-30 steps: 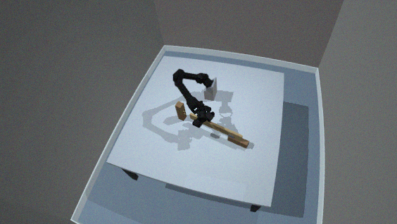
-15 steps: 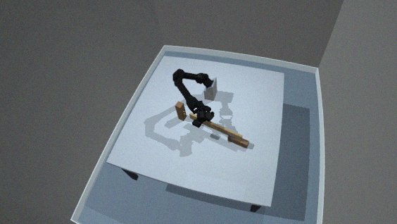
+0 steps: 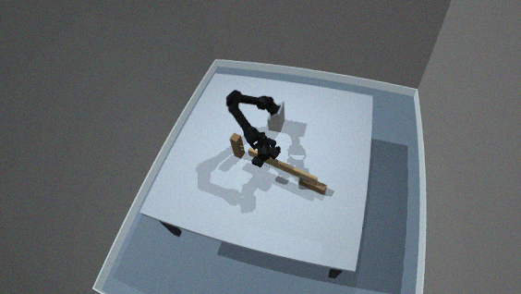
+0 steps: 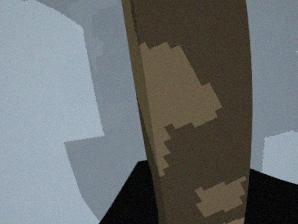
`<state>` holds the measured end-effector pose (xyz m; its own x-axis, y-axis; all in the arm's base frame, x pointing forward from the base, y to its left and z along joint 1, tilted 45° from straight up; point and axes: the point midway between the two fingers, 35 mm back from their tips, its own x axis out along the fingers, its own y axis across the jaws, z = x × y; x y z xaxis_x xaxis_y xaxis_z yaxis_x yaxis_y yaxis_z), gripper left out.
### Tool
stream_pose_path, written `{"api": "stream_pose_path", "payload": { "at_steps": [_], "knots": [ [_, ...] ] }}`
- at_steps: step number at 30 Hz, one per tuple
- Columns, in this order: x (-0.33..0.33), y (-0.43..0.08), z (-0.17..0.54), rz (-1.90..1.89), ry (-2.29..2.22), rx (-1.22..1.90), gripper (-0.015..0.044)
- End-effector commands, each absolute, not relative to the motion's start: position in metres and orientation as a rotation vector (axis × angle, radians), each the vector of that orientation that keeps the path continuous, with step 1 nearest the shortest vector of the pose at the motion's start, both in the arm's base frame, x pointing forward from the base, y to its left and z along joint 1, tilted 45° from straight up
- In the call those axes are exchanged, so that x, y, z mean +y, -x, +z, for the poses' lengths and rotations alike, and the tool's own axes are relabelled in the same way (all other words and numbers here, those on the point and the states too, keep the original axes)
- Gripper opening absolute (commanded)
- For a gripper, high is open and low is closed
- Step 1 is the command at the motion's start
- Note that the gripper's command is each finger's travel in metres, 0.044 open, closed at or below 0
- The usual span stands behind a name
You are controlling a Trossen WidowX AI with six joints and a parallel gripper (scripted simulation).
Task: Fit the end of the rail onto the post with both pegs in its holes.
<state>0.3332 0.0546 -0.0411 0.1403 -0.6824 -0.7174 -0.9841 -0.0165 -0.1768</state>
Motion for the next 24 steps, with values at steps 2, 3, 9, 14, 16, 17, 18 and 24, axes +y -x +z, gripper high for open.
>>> {"api": "stream_pose_path", "payload": {
  "at_steps": [2, 3, 9, 14, 16, 17, 18, 24],
  "knots": [
    [0.0539, -0.3335, -0.0382, 0.587, 1.768, 1.603, 0.0000],
    [0.0538, -0.3335, -0.0380, 0.587, 1.768, 1.603, 0.0000],
    [0.0531, -0.3333, -0.0363, 0.587, 1.768, 1.603, 0.0000],
    [0.0525, -0.3331, -0.0348, 0.587, 1.768, 1.603, 0.0000],
    [0.0523, -0.3330, -0.0342, 0.587, 1.768, 1.603, 0.0000],
    [0.0521, -0.3330, -0.0340, 0.587, 1.768, 1.603, 0.0000],
    [0.0520, -0.3329, -0.0337, 0.587, 1.768, 1.603, 0.0000],
    [0.0509, -0.3328, -0.0323, 0.587, 1.769, 1.604, 0.0000]
  ]
}}
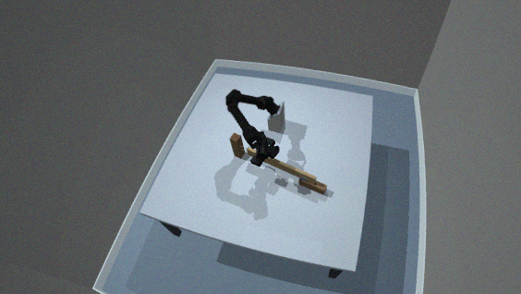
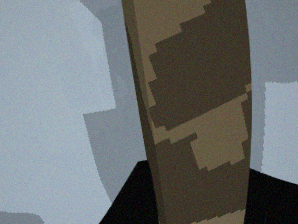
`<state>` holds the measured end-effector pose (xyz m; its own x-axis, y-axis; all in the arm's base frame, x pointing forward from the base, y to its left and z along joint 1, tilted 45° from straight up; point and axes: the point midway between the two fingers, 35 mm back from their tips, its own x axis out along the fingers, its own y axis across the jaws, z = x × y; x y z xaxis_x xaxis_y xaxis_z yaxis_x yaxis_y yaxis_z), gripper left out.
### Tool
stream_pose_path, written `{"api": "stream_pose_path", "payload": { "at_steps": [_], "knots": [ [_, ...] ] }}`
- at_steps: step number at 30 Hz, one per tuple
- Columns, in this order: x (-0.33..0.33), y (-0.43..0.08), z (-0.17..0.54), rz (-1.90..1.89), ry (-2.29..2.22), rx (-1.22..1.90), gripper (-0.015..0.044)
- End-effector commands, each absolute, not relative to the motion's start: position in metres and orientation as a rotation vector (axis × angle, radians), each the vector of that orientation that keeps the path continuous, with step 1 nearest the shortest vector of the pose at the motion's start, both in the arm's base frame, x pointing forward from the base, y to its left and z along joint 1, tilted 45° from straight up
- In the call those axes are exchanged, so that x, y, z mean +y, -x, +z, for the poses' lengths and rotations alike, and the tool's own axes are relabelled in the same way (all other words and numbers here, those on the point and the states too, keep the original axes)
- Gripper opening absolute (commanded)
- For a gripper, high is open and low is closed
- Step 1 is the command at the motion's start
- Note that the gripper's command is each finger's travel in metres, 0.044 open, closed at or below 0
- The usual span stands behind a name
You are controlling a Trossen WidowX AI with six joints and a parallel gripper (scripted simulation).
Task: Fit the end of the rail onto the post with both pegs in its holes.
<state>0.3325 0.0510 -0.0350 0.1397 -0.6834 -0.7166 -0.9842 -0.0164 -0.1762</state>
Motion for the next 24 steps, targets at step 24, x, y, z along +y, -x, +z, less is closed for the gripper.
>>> {"api": "stream_pose_path", "payload": {
  "at_steps": [24],
  "knots": [
    [0.0440, -0.3323, -0.0290, 0.586, 1.769, 1.604, 0.0000]
  ]
}}
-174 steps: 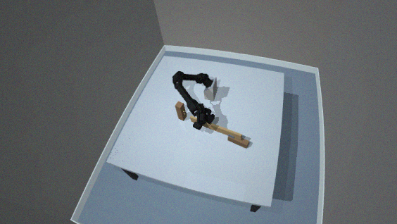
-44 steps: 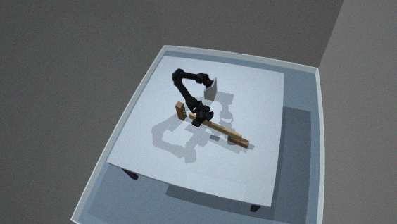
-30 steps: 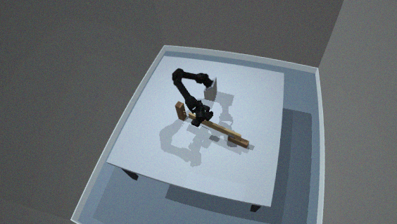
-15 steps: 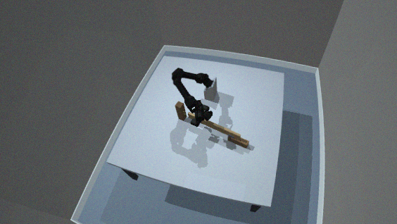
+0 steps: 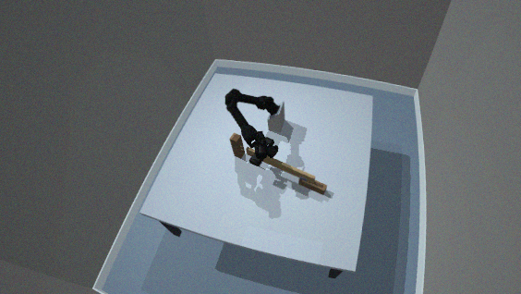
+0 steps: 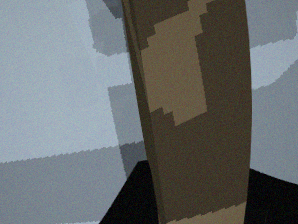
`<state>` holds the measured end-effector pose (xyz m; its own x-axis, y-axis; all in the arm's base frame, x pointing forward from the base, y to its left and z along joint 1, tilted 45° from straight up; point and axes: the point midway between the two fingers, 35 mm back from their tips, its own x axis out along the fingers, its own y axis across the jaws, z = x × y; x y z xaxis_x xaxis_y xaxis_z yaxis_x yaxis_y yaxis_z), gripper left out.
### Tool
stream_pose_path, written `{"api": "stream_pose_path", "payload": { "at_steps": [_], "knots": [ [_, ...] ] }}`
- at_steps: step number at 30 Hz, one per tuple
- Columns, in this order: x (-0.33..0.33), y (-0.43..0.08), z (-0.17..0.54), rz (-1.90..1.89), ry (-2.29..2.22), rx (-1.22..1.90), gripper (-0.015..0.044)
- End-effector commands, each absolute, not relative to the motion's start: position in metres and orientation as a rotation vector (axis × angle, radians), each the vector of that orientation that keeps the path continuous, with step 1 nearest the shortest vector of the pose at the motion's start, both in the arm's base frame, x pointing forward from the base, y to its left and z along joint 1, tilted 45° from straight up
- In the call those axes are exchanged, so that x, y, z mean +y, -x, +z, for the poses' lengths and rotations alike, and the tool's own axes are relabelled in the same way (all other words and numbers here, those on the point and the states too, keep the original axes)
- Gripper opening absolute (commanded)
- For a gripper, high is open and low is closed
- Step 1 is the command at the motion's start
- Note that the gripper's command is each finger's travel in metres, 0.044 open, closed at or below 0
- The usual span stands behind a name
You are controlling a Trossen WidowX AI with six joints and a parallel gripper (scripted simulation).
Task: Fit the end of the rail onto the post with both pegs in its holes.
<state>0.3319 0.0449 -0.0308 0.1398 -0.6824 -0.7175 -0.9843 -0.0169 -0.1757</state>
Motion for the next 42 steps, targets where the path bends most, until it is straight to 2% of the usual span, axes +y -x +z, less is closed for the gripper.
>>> {"api": "stream_pose_path", "payload": {
  "at_steps": [1, 42],
  "knots": [
    [0.0437, -0.3323, -0.0288, 0.586, 1.769, 1.604, 0.0000],
    [0.0350, -0.3308, -0.0200, 0.586, 1.769, 1.605, 0.0000]
  ]
}}
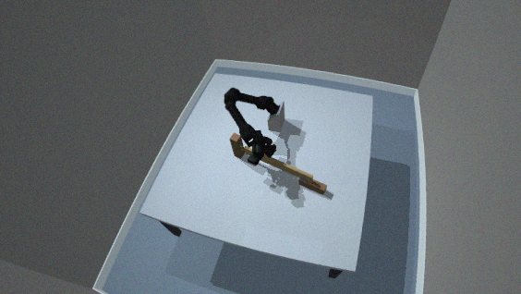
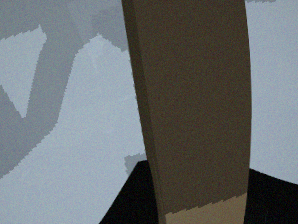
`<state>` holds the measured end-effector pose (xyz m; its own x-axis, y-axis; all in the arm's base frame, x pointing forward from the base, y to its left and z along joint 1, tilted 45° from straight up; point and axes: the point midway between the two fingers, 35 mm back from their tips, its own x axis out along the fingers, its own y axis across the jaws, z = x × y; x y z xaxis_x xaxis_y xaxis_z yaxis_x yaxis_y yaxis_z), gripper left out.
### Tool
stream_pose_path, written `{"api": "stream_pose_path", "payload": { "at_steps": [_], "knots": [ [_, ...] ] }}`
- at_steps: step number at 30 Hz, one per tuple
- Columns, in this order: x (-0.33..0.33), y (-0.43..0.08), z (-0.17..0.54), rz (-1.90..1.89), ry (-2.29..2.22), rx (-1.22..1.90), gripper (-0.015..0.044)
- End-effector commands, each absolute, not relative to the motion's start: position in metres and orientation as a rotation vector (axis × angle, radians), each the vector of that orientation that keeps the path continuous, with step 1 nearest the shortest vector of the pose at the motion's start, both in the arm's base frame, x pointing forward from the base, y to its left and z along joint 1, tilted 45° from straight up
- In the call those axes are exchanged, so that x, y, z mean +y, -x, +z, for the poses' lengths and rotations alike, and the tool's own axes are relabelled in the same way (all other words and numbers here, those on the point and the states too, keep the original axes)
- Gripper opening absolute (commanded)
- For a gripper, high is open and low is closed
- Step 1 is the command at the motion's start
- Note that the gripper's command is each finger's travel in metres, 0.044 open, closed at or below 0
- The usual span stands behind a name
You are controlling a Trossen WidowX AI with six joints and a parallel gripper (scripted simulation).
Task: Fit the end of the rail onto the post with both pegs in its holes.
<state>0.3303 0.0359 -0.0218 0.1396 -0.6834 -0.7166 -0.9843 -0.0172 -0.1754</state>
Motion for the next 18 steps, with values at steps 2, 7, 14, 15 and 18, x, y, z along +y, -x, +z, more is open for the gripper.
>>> {"api": "stream_pose_path", "payload": {
  "at_steps": [2, 7, 14, 15, 18],
  "knots": [
    [0.0344, -0.3307, -0.0198, 0.586, 1.769, 1.605, 0.0000],
    [0.0330, -0.3306, -0.0190, 0.586, 1.770, 1.605, 0.0000],
    [0.0315, -0.3303, -0.0174, 0.586, 1.770, 1.605, 0.0000],
    [0.0313, -0.3303, -0.0172, 0.586, 1.770, 1.605, 0.0000],
    [0.0308, -0.3301, -0.0163, 0.586, 1.770, 1.605, 0.0000]
  ]
}}
